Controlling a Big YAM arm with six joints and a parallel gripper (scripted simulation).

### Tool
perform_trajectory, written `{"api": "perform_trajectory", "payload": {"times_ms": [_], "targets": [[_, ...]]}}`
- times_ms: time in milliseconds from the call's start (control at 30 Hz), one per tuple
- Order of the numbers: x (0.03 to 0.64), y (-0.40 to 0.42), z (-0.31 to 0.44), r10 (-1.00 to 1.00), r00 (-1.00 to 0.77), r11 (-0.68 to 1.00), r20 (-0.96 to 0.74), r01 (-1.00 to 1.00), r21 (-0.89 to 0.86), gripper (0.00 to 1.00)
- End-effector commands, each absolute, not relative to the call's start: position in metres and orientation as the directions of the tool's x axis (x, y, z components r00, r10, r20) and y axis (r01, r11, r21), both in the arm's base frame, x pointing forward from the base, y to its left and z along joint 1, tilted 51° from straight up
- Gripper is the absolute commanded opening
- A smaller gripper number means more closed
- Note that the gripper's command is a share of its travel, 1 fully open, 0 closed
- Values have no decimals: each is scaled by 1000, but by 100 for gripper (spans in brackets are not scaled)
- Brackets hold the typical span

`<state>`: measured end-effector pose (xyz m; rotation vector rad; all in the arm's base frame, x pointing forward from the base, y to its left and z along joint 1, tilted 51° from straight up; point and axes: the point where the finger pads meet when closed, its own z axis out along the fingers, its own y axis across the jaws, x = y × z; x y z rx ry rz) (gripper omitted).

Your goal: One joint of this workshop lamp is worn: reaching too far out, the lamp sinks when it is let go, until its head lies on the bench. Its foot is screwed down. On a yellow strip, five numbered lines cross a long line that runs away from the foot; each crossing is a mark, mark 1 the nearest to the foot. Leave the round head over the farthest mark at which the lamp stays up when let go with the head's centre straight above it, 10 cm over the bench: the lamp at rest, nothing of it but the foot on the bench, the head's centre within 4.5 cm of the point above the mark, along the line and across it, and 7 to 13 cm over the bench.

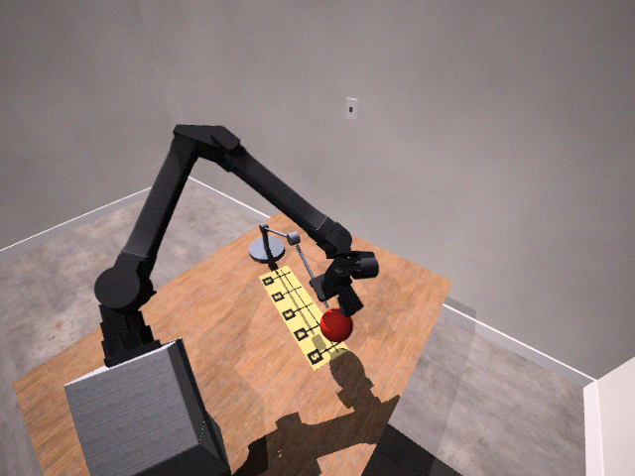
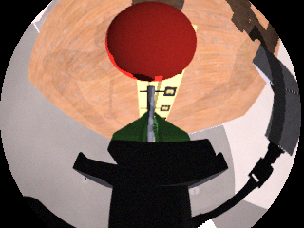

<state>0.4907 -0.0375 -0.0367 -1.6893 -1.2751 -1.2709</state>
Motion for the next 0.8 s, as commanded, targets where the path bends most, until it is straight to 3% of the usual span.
{"api": "perform_trajectory", "payload": {"times_ms": [0, 767], "targets": [[482, -90, -55, 321, 91, -385, 943, 922, 42, 0], [464, -89, -69, 321, 91, -385, 943, 922, 42, 0]]}}
